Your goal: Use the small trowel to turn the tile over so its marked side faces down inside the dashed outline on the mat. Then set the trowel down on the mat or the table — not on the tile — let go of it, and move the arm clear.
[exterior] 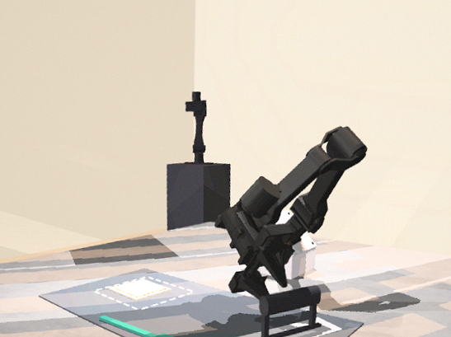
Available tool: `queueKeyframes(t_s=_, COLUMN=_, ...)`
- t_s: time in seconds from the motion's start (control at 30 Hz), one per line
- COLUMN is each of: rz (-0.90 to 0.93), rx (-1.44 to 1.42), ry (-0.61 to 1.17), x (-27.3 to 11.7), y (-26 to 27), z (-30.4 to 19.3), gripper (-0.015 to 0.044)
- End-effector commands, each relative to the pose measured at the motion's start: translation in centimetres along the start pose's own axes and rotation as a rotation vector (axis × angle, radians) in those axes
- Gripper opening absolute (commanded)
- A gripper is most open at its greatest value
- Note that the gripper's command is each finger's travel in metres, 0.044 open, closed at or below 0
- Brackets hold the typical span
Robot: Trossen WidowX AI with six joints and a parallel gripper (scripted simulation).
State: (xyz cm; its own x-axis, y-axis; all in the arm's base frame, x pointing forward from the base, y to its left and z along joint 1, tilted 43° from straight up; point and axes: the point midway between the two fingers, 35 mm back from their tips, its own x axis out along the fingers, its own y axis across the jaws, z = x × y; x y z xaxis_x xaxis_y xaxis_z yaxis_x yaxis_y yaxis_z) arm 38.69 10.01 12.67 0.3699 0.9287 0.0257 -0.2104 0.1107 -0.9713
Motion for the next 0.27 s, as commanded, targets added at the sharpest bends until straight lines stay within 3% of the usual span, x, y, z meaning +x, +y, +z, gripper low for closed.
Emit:
queueKeyframes(t_s=0.0, rz=0.005, rx=0.007, ry=-0.006, x=-1.5, y=0.2, z=0.3, gripper=0.03)
queueKeyframes(t_s=0.13, rz=0.002, rx=0.0, ry=0.0, x=-2.1, y=-0.2, z=0.3, gripper=0.03)
queueKeyframes(t_s=0.23, rz=-0.013, rx=-0.036, ry=0.035, x=-4.6, y=-2.2, z=0.6, gripper=0.03)
